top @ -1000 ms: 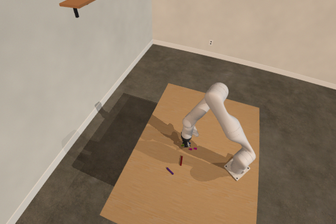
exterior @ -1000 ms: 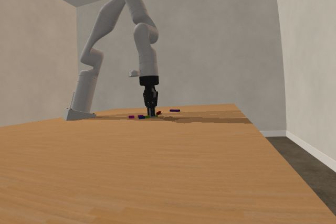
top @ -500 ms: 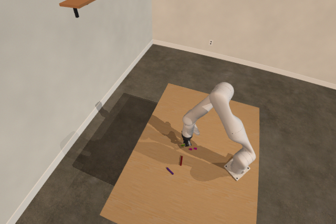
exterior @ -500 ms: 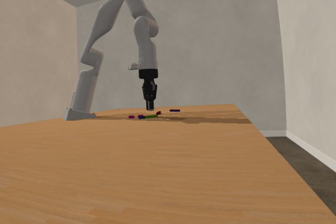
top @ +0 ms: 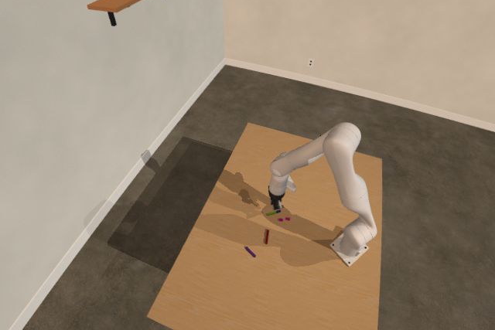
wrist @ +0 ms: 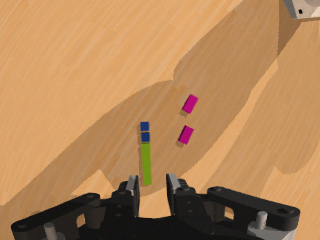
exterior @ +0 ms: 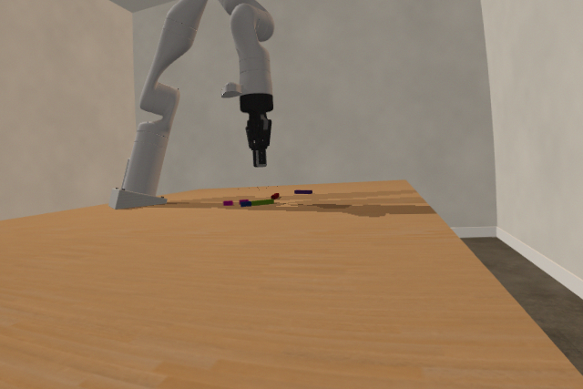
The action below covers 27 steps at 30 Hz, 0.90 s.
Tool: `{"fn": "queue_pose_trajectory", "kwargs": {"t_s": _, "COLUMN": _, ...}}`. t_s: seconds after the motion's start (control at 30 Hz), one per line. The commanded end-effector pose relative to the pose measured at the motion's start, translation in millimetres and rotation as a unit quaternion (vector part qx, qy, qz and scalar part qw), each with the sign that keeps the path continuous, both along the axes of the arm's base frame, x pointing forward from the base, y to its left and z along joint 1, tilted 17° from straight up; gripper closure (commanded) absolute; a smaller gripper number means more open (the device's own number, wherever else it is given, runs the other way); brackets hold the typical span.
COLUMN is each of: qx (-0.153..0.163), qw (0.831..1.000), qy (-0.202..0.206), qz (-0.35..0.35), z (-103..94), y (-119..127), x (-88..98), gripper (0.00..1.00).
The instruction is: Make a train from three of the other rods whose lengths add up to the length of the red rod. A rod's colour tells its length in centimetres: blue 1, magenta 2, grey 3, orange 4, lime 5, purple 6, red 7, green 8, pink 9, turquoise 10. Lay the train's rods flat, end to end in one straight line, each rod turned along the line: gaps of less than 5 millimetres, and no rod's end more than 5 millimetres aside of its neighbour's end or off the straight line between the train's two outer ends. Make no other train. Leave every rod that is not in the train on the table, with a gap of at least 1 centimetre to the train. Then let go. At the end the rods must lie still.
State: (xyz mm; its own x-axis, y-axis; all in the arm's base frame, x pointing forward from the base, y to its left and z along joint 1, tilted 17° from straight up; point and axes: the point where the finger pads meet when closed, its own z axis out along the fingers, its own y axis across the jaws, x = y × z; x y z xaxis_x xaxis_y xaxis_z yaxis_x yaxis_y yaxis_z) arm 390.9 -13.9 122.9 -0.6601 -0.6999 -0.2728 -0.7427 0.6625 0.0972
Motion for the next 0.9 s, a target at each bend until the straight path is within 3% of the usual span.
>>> {"fn": "queue_pose_trajectory", "kwargs": {"t_s": 0.0, "qx": -0.004, "qw": 1.000, "qy": -0.007, "qz": -0.004, "z": 6.3, "y": -5.0, "x": 2.6, "gripper": 0.76}}
{"fn": "queue_pose_trajectory", "kwargs": {"t_s": 0.03, "qx": -0.004, "qw": 1.000, "qy": -0.007, "qz": -0.004, "z": 6.4, "y": -5.0, "x": 2.6, "gripper": 0.76}}
{"fn": "queue_pose_trajectory", "kwargs": {"t_s": 0.07, "qx": -0.004, "qw": 1.000, "qy": -0.007, "qz": -0.004, "z": 6.4, "y": -5.0, "x": 2.6, "gripper": 0.00}}
{"fn": "queue_pose_trajectory", "kwargs": {"t_s": 0.87, "qx": -0.004, "qw": 1.000, "qy": -0.007, "qz": -0.004, "z": 7.0, "y": -5.2, "x": 2.5, "gripper": 0.00}}
